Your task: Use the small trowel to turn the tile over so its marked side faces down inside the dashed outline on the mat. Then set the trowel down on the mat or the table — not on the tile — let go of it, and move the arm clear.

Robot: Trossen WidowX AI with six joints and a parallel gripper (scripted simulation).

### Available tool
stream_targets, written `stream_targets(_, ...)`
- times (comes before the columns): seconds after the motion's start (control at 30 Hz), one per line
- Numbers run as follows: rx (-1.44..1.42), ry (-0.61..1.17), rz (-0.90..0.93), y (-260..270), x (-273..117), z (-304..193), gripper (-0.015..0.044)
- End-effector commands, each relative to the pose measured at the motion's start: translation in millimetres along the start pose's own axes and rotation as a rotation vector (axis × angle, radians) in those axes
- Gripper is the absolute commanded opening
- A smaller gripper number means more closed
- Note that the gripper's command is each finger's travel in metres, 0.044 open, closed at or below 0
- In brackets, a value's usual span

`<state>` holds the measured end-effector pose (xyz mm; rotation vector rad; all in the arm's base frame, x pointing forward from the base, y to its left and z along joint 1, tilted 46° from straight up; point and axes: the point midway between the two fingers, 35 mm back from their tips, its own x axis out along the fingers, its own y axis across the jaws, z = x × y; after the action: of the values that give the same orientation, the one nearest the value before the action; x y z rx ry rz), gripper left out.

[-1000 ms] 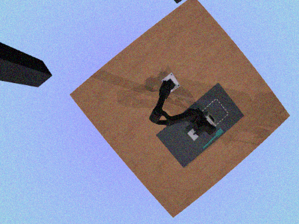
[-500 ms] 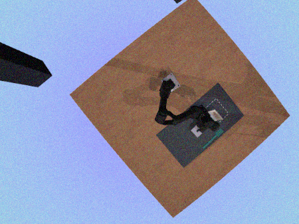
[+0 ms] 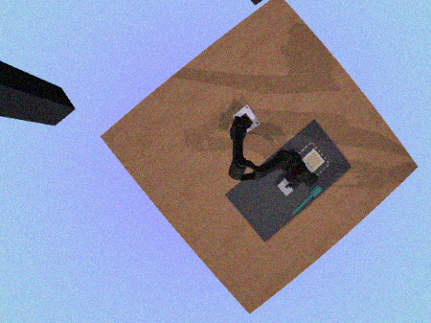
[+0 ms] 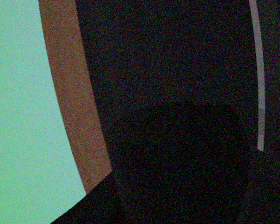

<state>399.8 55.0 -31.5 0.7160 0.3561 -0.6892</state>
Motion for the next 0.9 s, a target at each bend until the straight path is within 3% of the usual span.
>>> stream_targets(0.0,0.01,-0.003,0.018,2,2,-7,0.0)
stream_targets(0.23,0.01,-0.003,0.018,-3,6,-10,0.0)
stream_targets(0.87,0.008,-0.003,0.017,34,-23,64,0.0)
